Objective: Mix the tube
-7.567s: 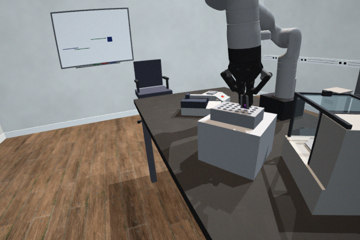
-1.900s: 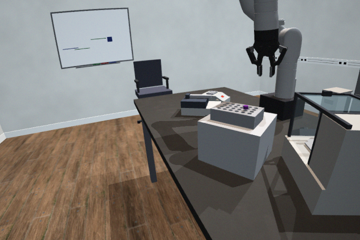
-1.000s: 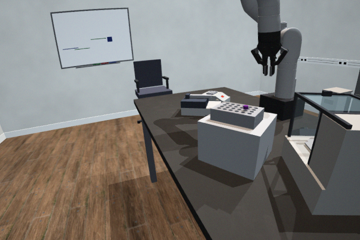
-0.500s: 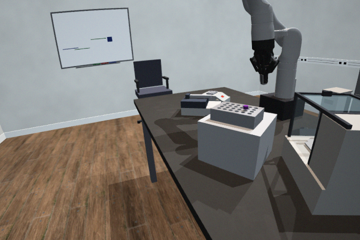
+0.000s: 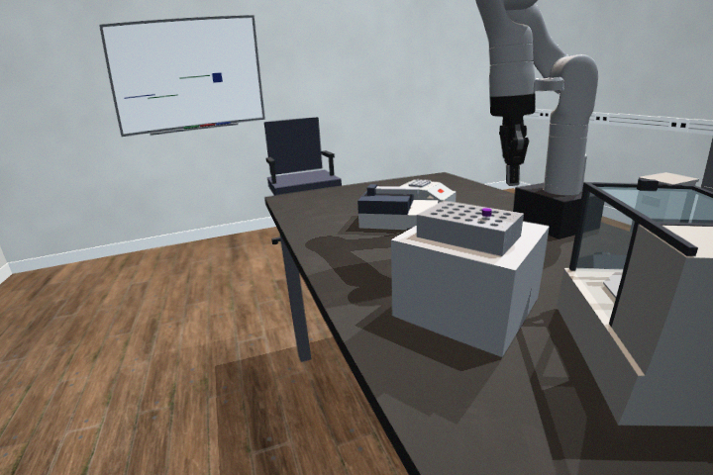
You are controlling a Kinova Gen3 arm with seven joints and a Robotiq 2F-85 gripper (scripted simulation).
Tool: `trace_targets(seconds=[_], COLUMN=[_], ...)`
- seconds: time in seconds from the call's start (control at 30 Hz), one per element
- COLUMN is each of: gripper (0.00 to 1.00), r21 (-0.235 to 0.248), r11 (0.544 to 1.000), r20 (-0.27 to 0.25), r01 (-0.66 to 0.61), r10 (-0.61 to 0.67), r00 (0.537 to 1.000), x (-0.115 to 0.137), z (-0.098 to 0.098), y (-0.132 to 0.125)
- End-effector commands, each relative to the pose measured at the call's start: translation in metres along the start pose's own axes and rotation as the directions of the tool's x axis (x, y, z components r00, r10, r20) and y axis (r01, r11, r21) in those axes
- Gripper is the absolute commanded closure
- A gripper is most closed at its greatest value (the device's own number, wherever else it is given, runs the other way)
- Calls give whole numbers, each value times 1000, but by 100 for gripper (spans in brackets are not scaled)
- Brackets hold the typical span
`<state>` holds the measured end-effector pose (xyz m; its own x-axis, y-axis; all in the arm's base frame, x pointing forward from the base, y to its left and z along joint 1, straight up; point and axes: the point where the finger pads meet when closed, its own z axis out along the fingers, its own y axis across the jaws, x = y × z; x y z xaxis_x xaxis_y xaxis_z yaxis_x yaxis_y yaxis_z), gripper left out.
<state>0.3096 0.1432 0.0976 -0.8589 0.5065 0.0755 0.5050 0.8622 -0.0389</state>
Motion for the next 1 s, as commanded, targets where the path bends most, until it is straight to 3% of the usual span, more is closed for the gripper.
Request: trace_targets(seconds=[0.0,0.13,0.33,0.73,0.97], gripper=[90,90,90,90,90], r21=[-21,-38,-71,-71,-71], r11=[987,960,876,876,876], r20=[32,41,52,52,52], r01=[-161,-276,-477,-476,-477], r10=[162,278,481,480,481], r00=[986,960,875,876,875], x=[-7,-8,-8,-8,-8], z=[9,9,9,9,19], y=[8,9,9,9,9])
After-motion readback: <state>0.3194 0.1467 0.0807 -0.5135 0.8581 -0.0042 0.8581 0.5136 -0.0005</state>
